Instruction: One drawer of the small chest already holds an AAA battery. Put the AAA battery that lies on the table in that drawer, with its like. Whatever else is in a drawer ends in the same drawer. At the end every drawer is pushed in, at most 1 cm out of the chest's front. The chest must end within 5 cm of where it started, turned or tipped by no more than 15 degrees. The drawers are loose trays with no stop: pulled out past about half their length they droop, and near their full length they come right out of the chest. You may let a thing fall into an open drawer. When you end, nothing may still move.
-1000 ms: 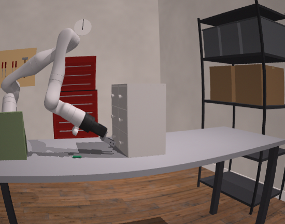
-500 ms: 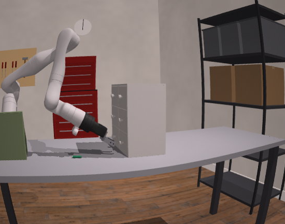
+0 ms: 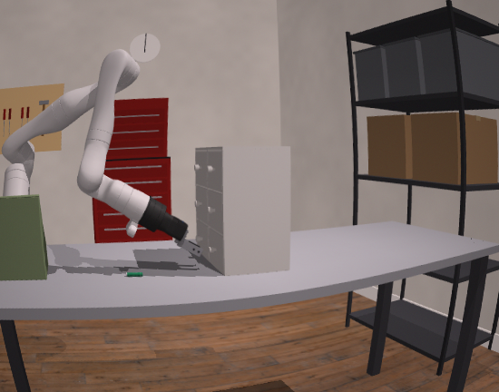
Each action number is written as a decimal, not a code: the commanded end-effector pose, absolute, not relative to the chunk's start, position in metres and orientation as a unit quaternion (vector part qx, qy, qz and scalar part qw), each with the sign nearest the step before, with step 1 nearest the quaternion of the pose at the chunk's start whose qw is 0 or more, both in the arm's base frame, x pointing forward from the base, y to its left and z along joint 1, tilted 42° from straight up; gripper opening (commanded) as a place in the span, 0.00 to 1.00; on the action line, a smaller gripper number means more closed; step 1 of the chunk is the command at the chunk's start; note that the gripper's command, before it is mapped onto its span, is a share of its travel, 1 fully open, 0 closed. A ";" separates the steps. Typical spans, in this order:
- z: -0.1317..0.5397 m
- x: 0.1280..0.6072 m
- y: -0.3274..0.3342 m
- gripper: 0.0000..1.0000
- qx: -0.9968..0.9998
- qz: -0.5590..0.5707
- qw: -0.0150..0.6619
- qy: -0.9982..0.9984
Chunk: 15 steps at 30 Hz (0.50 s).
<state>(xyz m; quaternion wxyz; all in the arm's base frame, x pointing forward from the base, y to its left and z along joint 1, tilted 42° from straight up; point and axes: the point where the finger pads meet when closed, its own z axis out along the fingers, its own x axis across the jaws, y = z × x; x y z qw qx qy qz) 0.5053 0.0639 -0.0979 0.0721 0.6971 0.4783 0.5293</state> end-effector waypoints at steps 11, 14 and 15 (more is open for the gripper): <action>-0.098 0.509 0.063 0.67 0.697 0.530 0.073 0.478; -0.098 0.511 0.063 0.67 0.697 0.530 0.073 0.478; -0.098 0.512 0.064 0.67 0.697 0.530 0.073 0.478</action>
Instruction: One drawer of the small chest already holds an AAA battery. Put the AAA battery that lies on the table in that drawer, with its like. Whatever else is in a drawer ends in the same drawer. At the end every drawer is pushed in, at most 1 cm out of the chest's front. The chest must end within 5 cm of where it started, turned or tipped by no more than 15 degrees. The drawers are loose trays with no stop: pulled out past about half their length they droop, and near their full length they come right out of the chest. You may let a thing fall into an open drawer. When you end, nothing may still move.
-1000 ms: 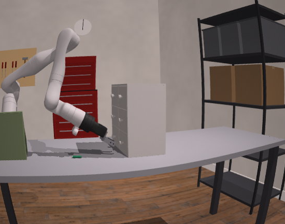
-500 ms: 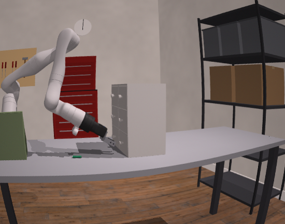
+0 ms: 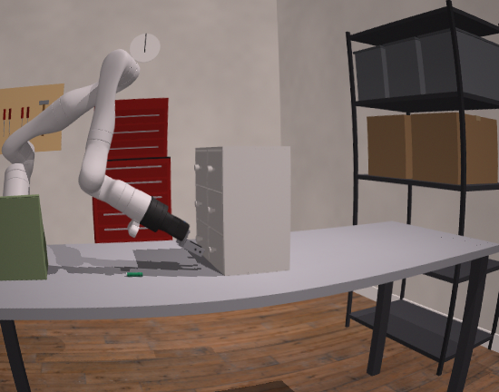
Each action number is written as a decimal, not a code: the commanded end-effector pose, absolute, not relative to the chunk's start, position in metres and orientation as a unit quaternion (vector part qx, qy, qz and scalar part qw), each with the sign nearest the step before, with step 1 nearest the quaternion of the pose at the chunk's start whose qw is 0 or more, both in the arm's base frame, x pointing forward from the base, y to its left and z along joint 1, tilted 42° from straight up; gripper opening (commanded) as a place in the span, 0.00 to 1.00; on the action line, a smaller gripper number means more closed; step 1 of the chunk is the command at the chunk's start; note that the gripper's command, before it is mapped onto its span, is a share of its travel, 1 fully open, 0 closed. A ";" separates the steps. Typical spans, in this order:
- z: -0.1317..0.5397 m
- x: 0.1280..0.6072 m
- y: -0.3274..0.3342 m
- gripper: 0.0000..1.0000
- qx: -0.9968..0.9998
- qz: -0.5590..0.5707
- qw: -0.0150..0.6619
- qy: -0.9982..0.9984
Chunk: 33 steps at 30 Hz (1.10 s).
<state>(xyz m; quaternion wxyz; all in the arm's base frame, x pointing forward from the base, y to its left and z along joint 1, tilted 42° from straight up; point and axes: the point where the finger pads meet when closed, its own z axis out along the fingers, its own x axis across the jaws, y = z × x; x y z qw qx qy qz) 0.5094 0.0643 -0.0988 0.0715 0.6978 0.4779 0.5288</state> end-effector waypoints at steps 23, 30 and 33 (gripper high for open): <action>-0.099 0.533 0.065 0.67 0.697 0.530 0.073 0.478; -0.099 0.537 0.066 0.67 0.697 0.530 0.073 0.478; -0.099 0.538 0.066 0.67 0.697 0.530 0.073 0.478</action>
